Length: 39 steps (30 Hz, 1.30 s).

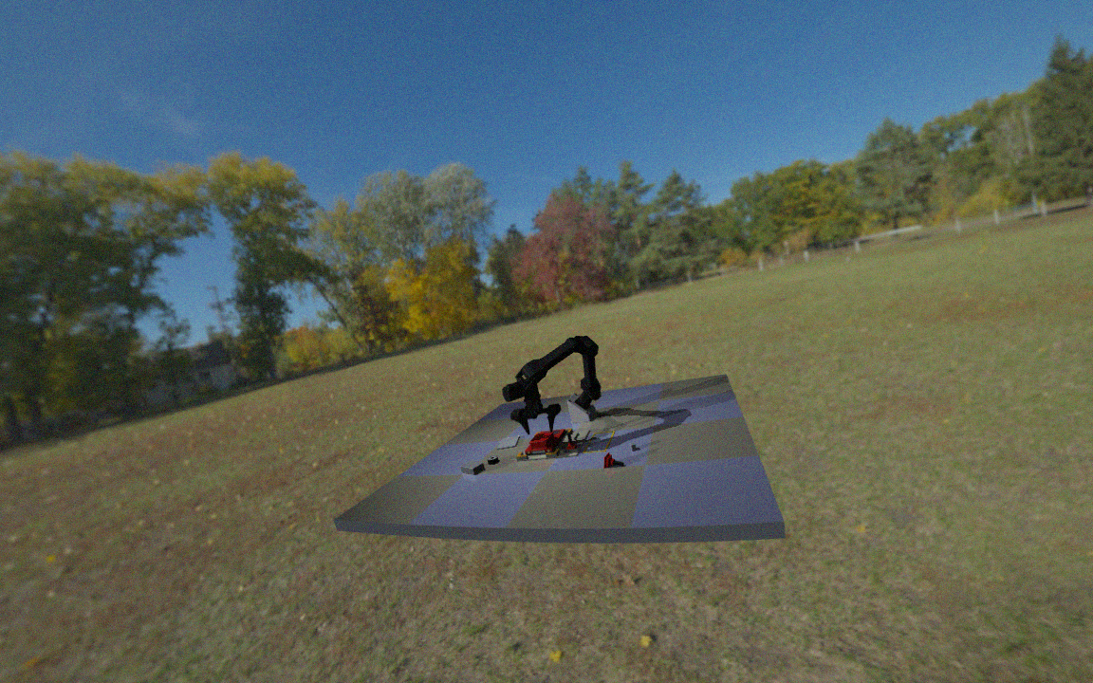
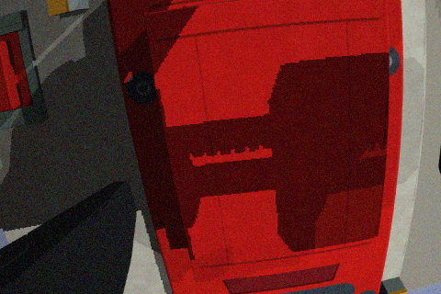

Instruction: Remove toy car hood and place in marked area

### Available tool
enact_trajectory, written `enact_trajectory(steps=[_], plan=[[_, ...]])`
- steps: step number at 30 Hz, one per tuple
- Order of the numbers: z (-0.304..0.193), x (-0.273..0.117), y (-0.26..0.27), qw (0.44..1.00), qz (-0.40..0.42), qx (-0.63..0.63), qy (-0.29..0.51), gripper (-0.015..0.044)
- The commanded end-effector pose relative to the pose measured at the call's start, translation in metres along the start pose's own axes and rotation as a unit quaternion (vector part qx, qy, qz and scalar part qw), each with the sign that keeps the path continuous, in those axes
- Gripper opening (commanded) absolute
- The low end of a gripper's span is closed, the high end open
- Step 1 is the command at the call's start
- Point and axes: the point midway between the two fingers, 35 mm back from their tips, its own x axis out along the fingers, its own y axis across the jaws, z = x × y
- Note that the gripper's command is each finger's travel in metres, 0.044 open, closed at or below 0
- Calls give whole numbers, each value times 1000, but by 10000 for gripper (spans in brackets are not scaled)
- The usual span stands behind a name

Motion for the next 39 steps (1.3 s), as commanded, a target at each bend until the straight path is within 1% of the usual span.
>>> enact_trajectory(steps=[1, 39], plan=[[-1, 4, 0, 1000, 2, 3, 0, 440], [-2, 25, 1, 1000, 3, 3, 0, 440]])
